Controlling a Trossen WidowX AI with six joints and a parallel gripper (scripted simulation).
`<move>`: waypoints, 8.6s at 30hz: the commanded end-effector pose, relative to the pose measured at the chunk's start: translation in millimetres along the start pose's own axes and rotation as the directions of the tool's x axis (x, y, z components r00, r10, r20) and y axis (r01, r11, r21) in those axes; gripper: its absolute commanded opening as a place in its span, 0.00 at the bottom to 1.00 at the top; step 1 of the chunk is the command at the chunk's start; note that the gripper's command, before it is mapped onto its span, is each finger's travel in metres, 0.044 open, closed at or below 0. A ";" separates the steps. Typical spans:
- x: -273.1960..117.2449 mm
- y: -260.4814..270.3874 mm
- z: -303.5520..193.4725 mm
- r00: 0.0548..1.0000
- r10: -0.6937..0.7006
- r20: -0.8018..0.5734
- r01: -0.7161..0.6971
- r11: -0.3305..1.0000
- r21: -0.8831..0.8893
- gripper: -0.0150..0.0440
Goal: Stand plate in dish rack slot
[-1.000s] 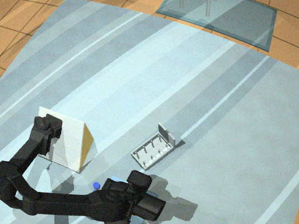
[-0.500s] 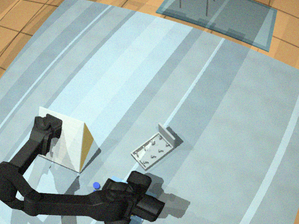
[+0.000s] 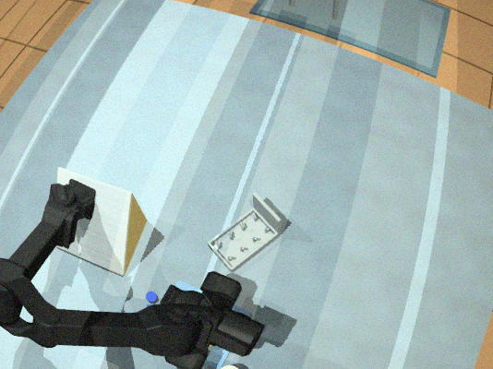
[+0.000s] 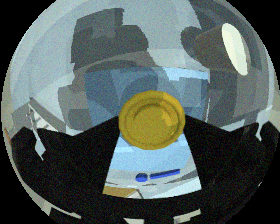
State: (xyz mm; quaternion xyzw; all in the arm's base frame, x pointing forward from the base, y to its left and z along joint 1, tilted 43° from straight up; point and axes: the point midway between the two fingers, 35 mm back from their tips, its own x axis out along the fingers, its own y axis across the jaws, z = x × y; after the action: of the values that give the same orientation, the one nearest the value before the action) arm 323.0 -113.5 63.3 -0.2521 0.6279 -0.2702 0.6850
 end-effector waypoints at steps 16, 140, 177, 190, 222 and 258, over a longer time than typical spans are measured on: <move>-86.8 7.5 15.5 1.000 0.022 0.009 -0.022 1.000 0.004 0.25; -37.1 144.5 -66.9 0.354 0.933 0.056 -0.660 0.292 -0.693 0.25; -25.2 109.3 -63.5 0.084 0.889 0.449 -0.006 0.451 -0.892 0.25; -23.3 123.4 -57.9 0.091 0.891 0.445 -0.018 0.448 -0.894 0.25; -5.3 149.8 -48.1 0.090 0.891 0.446 -0.011 0.449 -0.894 0.25; -20.9 149.1 -44.6 0.095 0.893 0.439 -0.006 0.442 -0.897 0.93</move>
State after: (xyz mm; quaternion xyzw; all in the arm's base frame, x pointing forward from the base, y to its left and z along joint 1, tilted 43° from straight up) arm 283.0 0.6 -36.9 -0.3536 0.1983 0.4607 0.7896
